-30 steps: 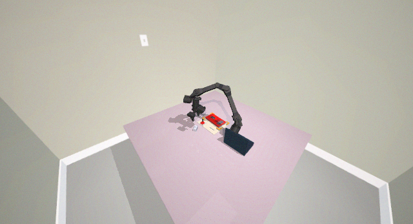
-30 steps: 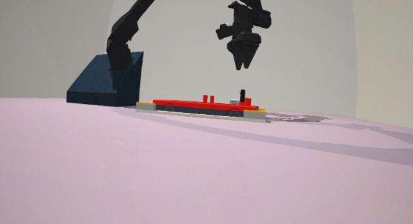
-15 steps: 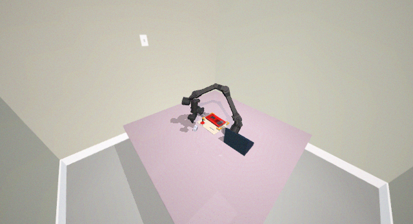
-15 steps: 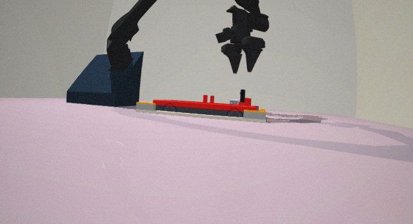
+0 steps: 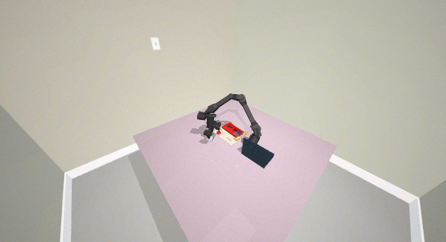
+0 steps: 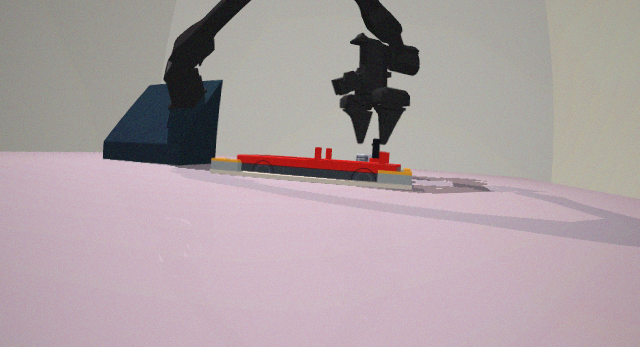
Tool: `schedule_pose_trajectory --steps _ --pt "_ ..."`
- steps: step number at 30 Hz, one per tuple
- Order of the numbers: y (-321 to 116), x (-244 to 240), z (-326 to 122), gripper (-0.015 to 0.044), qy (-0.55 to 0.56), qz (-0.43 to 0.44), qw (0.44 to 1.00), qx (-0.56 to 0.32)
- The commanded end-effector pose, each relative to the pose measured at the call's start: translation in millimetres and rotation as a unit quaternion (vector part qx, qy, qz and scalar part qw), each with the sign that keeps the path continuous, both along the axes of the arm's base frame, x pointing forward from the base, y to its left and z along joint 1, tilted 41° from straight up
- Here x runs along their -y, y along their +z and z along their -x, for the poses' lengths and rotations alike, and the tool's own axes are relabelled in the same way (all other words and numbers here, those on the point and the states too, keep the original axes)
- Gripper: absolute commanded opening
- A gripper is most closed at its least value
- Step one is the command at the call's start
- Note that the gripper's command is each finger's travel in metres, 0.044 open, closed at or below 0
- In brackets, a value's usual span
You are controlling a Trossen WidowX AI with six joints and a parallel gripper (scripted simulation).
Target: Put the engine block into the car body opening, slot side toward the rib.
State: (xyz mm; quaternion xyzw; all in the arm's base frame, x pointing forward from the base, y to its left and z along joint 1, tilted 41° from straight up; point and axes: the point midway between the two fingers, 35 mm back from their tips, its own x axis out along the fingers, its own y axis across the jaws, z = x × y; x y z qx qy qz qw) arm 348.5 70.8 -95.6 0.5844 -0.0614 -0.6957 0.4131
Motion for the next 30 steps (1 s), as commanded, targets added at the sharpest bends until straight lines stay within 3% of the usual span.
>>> schedule_pose_trajectory --steps 1,26,30 --pt "-4 4 3 0.044 0.002 0.005 1.0 -0.005" --pt "-33 29 1 0.044 -0.013 0.022 1.0 -0.003" --pt "-33 29 1 0.0335 -0.013 0.022 1.0 -0.003"
